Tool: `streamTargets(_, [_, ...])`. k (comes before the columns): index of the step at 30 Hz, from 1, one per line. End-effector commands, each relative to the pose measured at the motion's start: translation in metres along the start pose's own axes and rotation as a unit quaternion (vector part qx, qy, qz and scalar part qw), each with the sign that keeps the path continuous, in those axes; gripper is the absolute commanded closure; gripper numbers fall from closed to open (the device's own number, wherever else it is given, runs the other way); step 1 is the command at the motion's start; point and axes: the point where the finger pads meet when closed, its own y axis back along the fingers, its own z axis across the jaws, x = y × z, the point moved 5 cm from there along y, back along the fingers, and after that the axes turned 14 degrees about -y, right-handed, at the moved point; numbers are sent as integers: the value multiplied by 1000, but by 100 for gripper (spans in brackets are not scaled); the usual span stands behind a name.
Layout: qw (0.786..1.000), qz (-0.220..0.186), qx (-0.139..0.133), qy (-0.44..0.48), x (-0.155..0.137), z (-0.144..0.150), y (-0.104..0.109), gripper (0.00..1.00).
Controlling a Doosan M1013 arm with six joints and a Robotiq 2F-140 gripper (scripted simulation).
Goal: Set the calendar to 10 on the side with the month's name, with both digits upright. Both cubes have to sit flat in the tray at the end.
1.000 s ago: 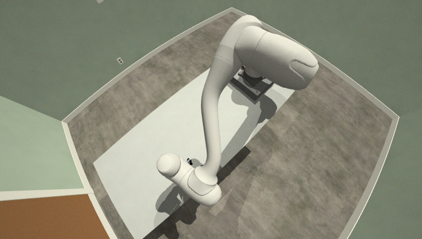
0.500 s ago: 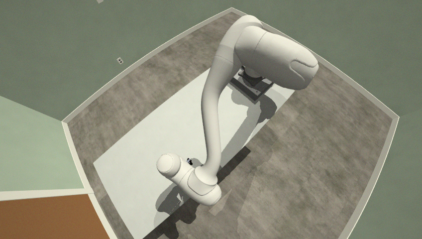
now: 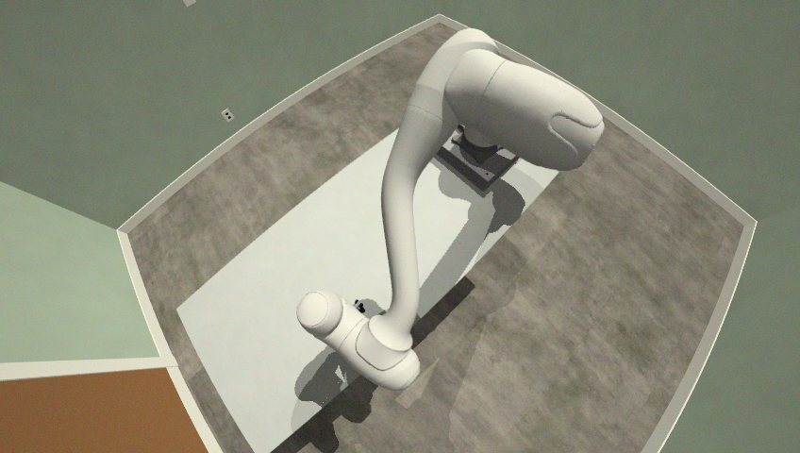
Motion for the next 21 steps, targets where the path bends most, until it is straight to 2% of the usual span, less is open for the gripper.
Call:
streamTargets(1, [1000, 0, 0, 0, 0, 0, 0, 65])
streamTargets(4, [1000, 0, 0, 0, 0, 0, 0, 65])
streamTargets(5, [1000, 0, 0, 0, 0, 0, 0, 76])
streamTargets(21, [1000, 0, 0, 0, 0, 0, 0, 76])
